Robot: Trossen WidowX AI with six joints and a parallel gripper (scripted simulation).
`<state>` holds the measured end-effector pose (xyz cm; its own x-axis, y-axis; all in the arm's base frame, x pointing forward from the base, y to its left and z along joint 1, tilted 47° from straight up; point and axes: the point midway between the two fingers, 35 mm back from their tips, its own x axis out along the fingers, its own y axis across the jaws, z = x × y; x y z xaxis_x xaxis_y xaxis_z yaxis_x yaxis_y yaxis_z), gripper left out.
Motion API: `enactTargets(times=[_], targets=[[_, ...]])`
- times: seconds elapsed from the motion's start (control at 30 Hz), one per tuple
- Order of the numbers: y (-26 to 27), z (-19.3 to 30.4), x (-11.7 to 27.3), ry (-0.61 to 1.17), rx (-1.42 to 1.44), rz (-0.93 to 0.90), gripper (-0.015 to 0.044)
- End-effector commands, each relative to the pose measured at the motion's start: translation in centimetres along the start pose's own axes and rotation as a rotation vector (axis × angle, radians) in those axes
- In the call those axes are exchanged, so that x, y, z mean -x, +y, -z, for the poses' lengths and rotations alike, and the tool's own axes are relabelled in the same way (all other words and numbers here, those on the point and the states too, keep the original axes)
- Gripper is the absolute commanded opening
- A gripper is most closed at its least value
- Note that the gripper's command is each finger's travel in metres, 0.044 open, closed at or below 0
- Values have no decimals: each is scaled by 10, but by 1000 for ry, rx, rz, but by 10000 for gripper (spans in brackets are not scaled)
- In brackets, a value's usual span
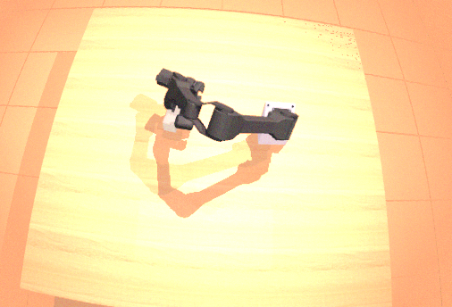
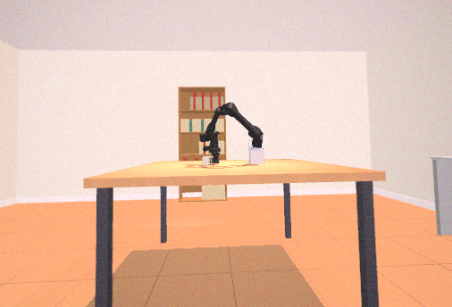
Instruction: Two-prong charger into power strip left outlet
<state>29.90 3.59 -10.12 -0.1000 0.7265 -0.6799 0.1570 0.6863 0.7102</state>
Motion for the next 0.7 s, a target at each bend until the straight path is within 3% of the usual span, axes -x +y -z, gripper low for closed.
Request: enactTargets(times=[0.0, 0.67], targets=[[1, -2, 1, -2, -4, -4, 0], [1, -8, 1, -2, -3, -4, 0]])
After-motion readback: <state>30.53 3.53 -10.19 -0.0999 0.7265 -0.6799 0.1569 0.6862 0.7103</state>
